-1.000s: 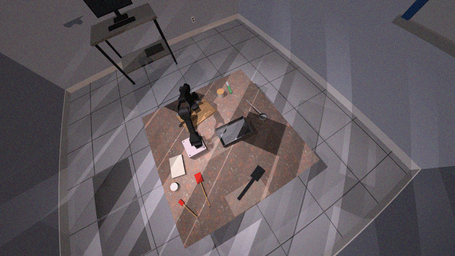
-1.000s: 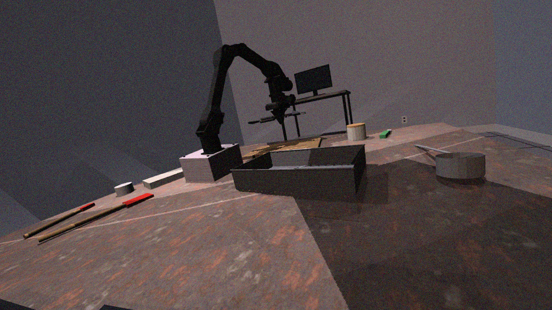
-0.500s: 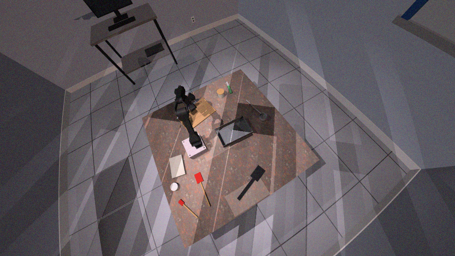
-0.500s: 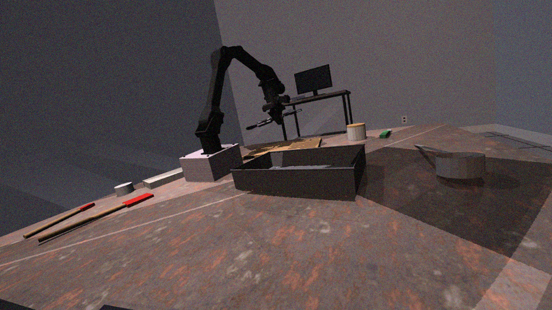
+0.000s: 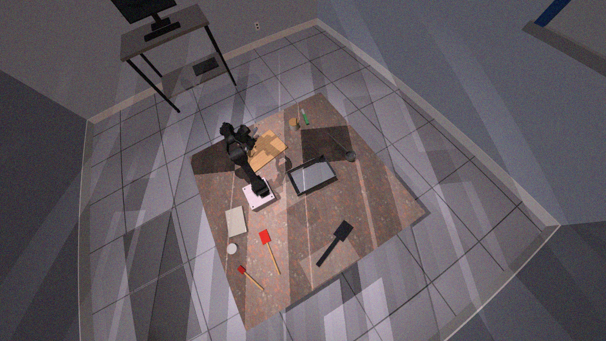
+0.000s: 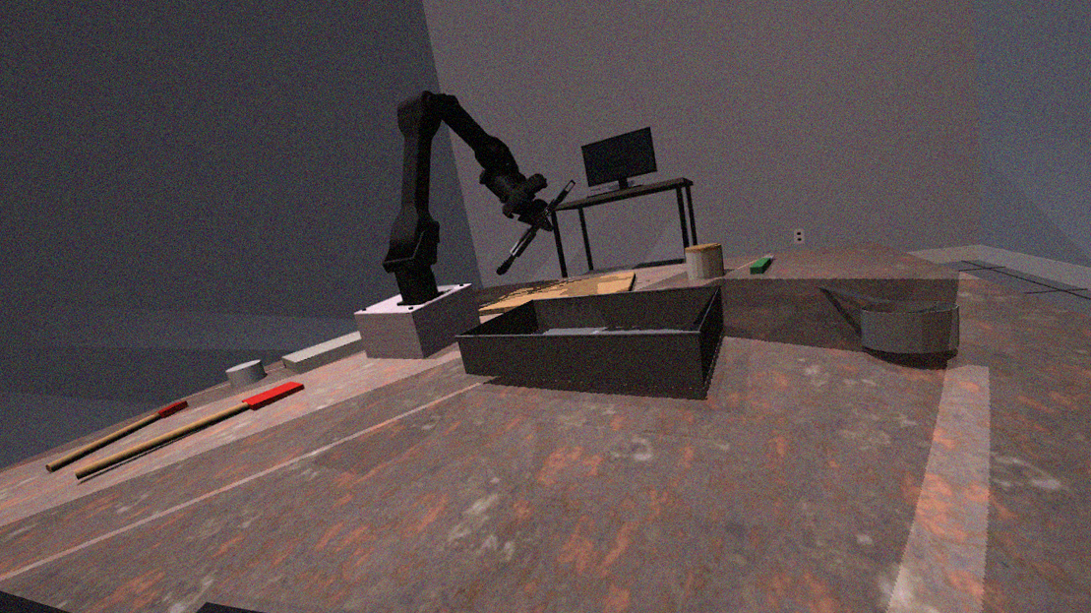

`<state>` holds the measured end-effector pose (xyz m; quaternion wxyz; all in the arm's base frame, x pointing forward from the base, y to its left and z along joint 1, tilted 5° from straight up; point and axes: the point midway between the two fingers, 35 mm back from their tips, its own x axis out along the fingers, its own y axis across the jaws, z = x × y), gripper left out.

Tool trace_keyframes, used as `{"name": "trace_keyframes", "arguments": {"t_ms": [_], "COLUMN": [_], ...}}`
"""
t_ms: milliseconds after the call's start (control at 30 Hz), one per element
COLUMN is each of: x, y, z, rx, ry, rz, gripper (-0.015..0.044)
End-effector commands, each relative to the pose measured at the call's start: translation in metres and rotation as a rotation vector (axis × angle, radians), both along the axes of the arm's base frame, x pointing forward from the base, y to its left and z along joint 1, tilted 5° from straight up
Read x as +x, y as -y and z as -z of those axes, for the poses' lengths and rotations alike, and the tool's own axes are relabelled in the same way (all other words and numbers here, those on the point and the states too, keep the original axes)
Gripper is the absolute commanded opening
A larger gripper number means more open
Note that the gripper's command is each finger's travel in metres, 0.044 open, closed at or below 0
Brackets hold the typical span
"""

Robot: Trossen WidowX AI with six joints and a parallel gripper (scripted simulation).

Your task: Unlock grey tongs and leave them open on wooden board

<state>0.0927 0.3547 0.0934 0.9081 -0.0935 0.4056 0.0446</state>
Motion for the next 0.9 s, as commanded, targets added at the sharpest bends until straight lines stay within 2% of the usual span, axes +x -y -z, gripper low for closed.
{"name": "trace_keyframes", "arguments": {"t_ms": [0, 167, 867], "x": [-0.007, -0.015, -0.015], "y": [-0.001, -0.002, -0.002], "z": [-0.019, -0.033, -0.033], "rx": [0.073, 0.131, 0.131], "ry": [0.140, 0.256, 0.256], "rz": [-0.020, -0.042, -0.042], "gripper": [-0.0150, -0.0150, -0.0150]}}
